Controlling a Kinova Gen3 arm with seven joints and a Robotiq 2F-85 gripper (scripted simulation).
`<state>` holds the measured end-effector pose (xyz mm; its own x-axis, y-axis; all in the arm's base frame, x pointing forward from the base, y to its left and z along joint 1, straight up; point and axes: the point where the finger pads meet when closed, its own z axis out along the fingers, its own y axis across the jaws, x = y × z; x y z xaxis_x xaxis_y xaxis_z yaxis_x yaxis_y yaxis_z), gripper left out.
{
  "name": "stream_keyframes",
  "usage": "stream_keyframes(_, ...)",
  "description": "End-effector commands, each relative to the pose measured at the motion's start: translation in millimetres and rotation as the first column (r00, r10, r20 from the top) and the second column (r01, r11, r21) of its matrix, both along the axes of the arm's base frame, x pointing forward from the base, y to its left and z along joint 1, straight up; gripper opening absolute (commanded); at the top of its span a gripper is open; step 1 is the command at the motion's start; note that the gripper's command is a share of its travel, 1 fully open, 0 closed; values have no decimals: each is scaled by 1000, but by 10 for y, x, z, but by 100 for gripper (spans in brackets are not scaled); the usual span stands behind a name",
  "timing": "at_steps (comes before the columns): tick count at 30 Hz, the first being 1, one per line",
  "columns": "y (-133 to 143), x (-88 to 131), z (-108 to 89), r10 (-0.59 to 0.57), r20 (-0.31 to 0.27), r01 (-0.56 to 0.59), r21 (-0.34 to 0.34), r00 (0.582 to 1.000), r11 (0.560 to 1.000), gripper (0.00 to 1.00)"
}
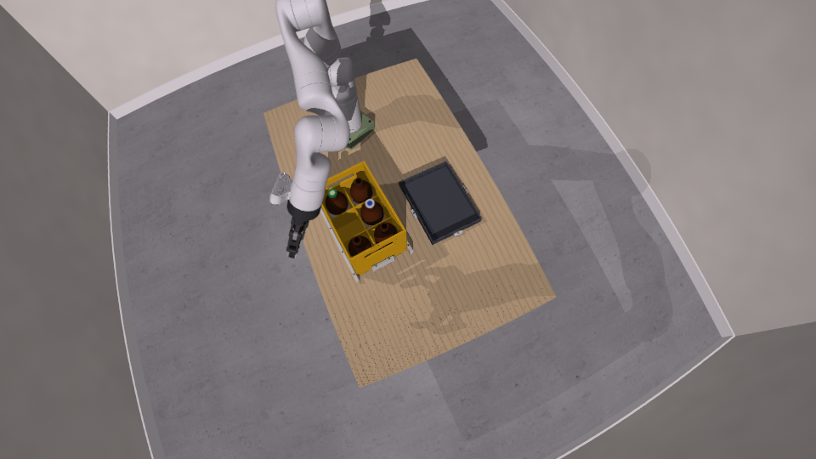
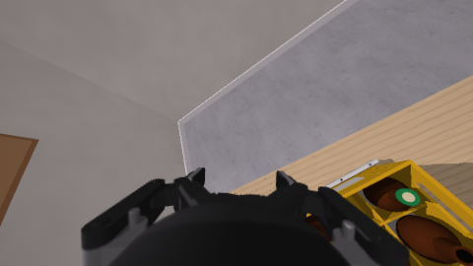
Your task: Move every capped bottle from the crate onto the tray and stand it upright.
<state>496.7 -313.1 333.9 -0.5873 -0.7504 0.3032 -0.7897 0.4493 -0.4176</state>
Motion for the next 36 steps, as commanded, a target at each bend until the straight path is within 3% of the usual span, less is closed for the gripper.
stream_keyframes(1,69,-54,-48,32,-11,-32,23,999,999,100)
stream_keyframes(15,309,-234,-272,139,-67,-132,100,988,986,100)
stream_keyframes(36,691,-542,-626,317,-134,-280,237,939,930,100)
